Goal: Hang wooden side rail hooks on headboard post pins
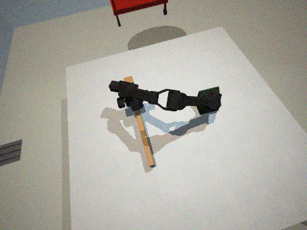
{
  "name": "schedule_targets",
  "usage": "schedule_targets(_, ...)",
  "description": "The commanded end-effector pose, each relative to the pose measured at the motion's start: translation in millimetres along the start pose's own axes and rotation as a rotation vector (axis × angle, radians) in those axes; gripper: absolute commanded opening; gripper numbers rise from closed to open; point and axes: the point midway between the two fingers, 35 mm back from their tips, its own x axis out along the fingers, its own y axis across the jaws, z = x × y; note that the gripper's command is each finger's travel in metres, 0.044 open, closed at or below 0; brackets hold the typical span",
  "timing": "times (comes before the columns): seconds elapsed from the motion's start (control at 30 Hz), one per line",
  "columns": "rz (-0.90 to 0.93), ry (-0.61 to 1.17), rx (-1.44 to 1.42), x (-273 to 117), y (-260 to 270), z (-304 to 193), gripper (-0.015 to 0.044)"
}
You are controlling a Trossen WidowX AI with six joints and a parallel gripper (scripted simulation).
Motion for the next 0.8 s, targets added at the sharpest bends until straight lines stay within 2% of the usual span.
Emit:
schedule_targets(0.0,-0.007,0.005,0.0,-2.1,0.0,-3.3,0.0)
schedule_targets(0.77,-0.007,0.005,0.0,1.8,0.0,-3.3,0.0)
